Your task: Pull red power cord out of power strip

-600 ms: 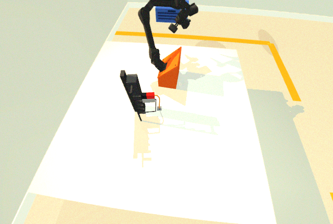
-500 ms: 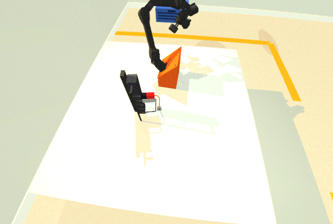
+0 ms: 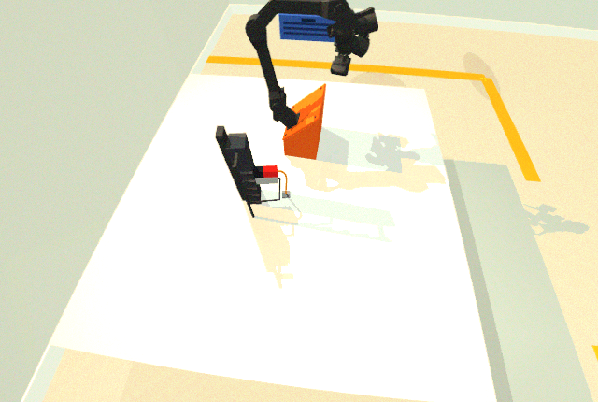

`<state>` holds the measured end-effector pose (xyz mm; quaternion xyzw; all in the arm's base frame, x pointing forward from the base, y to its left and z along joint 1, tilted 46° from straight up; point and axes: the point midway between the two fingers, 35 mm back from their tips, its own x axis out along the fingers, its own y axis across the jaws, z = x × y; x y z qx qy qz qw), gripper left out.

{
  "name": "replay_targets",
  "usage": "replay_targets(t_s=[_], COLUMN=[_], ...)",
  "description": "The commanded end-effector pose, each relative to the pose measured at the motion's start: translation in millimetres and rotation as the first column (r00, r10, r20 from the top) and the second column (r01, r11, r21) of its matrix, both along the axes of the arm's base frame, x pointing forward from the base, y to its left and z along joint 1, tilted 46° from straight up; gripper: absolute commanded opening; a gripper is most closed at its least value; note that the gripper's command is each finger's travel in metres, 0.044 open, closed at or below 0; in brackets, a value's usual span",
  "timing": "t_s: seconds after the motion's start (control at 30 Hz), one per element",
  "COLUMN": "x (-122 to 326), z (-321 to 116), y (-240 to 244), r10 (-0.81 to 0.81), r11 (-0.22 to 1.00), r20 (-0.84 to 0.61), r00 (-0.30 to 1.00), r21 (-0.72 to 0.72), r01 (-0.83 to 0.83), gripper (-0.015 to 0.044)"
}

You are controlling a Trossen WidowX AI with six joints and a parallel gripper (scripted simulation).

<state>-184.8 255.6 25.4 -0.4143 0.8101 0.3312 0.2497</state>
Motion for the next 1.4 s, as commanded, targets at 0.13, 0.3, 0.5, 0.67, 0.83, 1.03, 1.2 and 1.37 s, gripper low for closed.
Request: replay_targets(t_s=[0.13,0.3,0.5,0.67,0.83,1.03,1.2,1.37], x=[136,218,310,376,428,444,443,444], z=[-16,-20,-15,-5,11,20,18,21], y=[23,12,-27,-77,-140,-168,-167,-169], r10=[0.12,0.211,0.344,0.466,0.583,0.623,0.623,0.623], r11=[0.97,0.94,0.902,0.862,0.808,0.782,0.782,0.782], r20=[0.149,0.239,0.311,0.306,0.224,0.168,0.168,0.168], r00=[0.982,0.948,0.886,0.83,0.781,0.764,0.764,0.764], r21=[0.195,0.217,0.154,0.054,-0.057,-0.098,-0.098,-0.098], r01=[-0.148,-0.264,-0.404,-0.504,-0.587,-0.616,-0.615,-0.616], gripper=[0.016,0.016,0.016,0.016,0.016,0.016,0.016,0.016])
